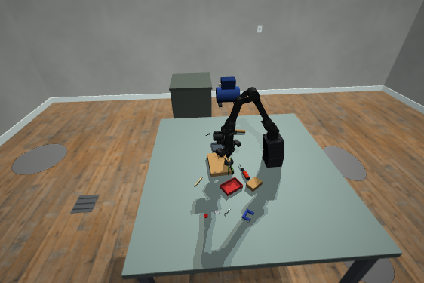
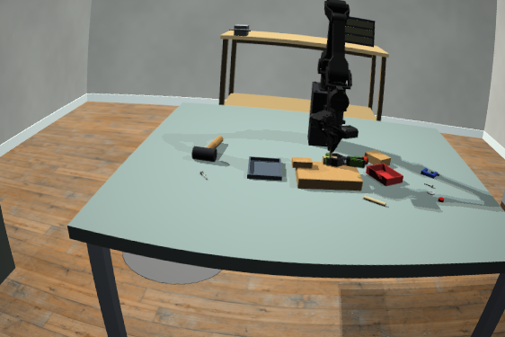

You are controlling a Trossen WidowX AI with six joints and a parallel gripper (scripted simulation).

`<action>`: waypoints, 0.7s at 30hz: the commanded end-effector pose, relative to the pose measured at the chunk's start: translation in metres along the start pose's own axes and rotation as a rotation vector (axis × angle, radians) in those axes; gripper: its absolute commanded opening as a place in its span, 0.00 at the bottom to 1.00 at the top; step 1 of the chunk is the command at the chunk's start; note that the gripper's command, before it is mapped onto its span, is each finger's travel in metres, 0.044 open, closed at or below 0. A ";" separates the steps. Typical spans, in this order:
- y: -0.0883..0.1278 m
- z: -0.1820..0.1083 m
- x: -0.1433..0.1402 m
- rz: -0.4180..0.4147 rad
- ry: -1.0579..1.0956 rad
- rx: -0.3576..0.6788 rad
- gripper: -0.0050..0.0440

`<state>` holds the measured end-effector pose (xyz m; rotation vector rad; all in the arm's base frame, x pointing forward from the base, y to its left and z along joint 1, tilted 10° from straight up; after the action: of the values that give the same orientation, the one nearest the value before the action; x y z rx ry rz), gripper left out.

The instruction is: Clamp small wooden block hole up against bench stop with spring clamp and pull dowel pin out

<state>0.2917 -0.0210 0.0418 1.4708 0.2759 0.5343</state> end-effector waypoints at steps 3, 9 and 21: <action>0.002 0.000 0.000 0.000 0.118 0.000 0.10; 0.002 0.000 0.000 0.000 0.150 0.000 0.10; 0.002 0.000 0.000 0.000 0.077 0.000 0.10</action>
<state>0.2917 -0.0210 0.0421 1.4424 0.3665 0.6206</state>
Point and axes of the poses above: the point midway between the two fingers, 35 mm back from their tips, its own y axis back along the fingers, its own x axis across the jaws, z = x × y, the point moved 10 cm from there along y, back along the fingers
